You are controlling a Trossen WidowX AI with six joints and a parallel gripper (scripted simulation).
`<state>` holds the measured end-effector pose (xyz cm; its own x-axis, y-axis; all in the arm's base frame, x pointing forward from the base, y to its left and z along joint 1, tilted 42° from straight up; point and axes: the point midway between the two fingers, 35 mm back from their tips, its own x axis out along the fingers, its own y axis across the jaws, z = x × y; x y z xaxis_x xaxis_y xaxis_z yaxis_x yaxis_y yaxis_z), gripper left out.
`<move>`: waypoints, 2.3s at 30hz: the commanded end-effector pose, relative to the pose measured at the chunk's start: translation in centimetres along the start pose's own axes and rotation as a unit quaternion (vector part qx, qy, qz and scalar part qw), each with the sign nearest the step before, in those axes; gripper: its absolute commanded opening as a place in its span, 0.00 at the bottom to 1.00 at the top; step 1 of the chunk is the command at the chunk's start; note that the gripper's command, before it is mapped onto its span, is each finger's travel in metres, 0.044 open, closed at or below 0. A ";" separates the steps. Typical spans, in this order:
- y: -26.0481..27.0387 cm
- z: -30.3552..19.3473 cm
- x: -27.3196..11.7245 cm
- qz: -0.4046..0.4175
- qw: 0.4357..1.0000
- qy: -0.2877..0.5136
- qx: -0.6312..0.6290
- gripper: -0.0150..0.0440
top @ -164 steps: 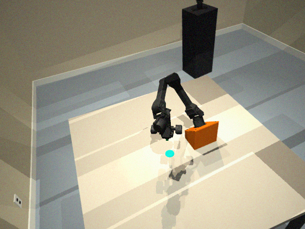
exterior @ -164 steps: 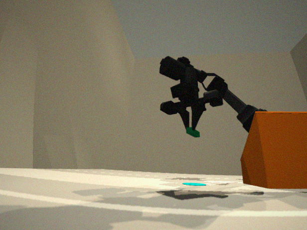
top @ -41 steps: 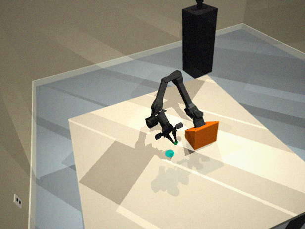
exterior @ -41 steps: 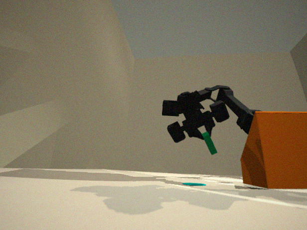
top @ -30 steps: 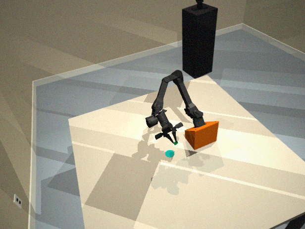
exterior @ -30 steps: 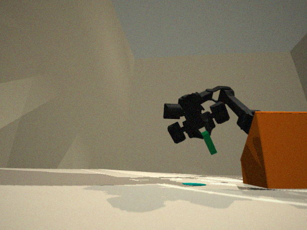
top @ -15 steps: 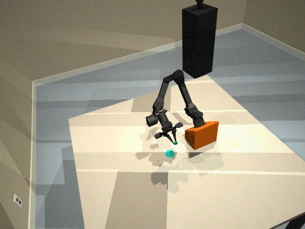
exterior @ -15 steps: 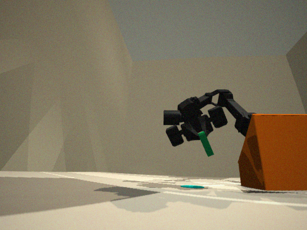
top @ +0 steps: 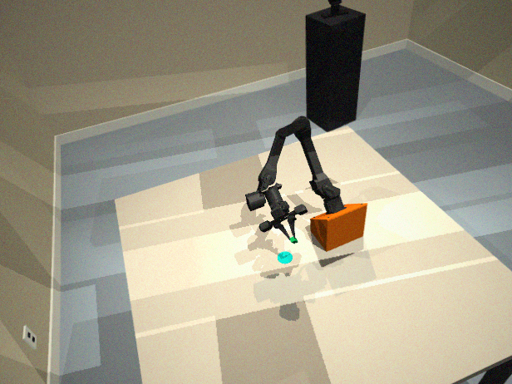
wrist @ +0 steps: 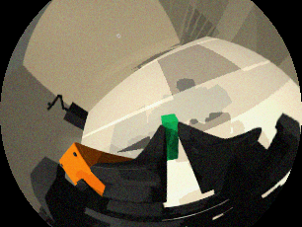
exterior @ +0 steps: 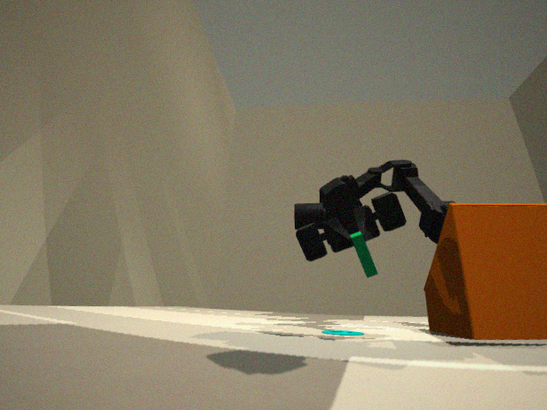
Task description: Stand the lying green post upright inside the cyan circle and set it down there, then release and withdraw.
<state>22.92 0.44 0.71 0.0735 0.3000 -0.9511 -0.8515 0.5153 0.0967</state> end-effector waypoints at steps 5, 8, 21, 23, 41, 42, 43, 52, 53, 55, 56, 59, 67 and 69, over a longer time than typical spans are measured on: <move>-0.1 0.2 -0.4 -0.011 0.999 -0.032 -0.012 0.29; -0.1 0.2 -0.4 -0.014 0.999 -0.042 -0.016 0.29; -0.2 0.3 -0.9 -0.032 0.995 -0.085 -0.033 0.29; -0.3 0.3 -1.0 -0.035 0.994 -0.092 -0.036 0.29; -0.5 0.4 -1.8 -0.067 0.985 -0.148 -0.064 0.29; -0.5 0.4 -1.8 -0.069 0.984 -0.151 -0.066 0.29; -0.5 0.4 -1.9 -0.071 0.983 -0.153 -0.067 0.29; -0.6 0.5 -2.3 -0.090 0.976 -0.179 -0.083 0.29; -0.6 0.5 -2.4 -0.092 0.975 -0.182 -0.084 0.29; -0.6 0.5 -2.5 -0.096 0.974 -0.187 -0.088 0.29; -0.6 0.5 -2.5 -0.099 0.973 -0.190 -0.090 0.29; -0.7 0.5 -2.7 -0.106 0.970 -0.198 -0.095 0.29; -0.7 0.5 -3.2 -0.125 0.962 -0.218 -0.110 0.29; -0.7 0.5 -3.3 -0.130 0.959 -0.223 -0.113 0.29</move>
<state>23.55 -0.53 3.57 0.4473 0.5191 -0.7284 -0.8673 0.4506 -0.2115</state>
